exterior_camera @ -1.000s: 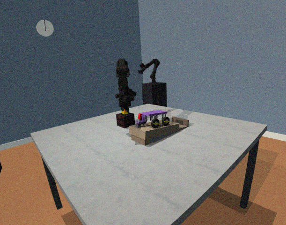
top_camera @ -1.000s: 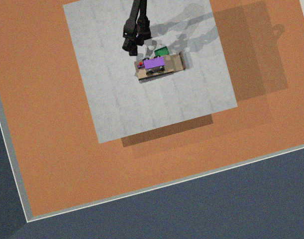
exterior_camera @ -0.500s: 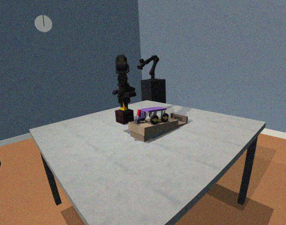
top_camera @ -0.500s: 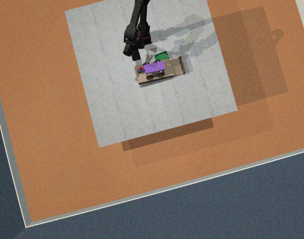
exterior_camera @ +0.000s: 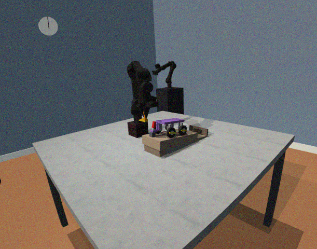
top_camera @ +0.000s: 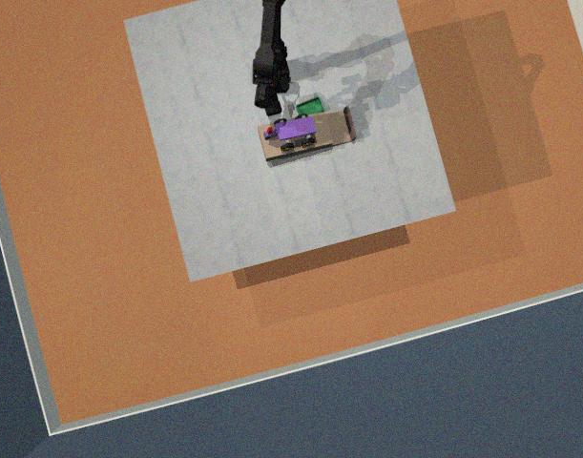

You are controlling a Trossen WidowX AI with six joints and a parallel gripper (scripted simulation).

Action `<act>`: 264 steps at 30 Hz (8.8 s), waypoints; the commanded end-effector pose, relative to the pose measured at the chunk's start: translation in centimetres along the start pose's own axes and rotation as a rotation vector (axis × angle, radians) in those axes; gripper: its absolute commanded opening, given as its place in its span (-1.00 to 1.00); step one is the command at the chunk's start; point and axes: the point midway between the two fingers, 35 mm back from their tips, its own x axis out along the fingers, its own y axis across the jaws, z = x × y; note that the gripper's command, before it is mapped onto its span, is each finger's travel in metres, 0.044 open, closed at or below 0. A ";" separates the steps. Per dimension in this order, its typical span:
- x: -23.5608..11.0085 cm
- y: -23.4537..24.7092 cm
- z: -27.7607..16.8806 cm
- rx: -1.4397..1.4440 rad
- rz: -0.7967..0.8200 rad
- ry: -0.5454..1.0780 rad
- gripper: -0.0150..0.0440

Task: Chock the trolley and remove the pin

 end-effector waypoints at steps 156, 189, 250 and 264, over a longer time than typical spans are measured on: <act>8.0 -8.1 23.1 -1.563 0.067 0.084 -0.49; 8.0 -7.8 20.6 -1.563 0.069 0.086 -0.49; 1.9 -7.6 20.0 -1.563 0.069 0.086 0.15; 1.3 -9.3 19.8 -1.336 -0.062 0.126 0.15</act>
